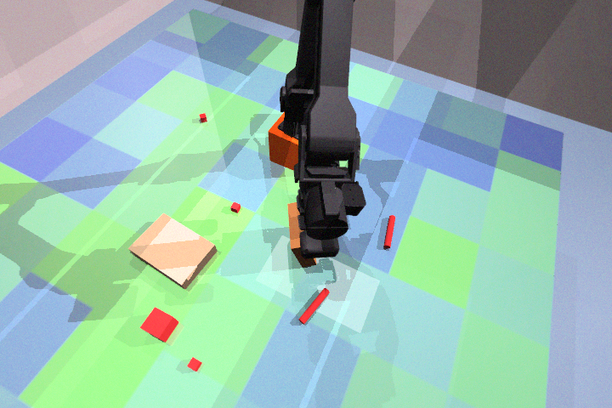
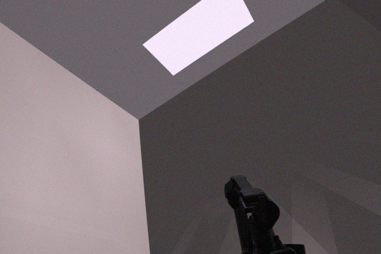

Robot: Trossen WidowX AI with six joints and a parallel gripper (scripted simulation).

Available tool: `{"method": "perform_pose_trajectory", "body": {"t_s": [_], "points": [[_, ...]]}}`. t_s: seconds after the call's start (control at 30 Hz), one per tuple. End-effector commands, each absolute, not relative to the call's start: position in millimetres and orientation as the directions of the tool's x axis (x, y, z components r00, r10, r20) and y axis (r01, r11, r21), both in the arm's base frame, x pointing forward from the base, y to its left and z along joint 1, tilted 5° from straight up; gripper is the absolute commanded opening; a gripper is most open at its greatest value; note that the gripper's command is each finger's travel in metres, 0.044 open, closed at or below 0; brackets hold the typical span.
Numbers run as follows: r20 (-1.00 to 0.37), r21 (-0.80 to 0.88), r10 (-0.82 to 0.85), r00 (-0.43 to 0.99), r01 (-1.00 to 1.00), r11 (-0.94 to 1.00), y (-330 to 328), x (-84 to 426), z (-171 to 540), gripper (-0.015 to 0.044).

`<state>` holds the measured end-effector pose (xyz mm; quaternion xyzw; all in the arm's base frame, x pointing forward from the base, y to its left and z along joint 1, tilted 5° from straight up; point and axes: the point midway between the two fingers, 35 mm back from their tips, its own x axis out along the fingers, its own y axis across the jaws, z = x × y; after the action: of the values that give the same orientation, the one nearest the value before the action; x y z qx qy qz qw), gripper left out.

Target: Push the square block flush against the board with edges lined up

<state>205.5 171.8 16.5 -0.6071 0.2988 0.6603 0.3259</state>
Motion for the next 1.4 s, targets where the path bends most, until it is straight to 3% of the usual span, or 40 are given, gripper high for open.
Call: {"method": "perform_pose_trajectory", "body": {"t_s": [0.0, 1.37], "points": [[-0.997, -0.002, 0.065, -0.048, -0.791, -0.611, 168, 208, 16, 0.0000], [-0.997, -0.002, 0.067, -0.049, -0.791, -0.611, 189, 192, 18, 0.0000]]}}
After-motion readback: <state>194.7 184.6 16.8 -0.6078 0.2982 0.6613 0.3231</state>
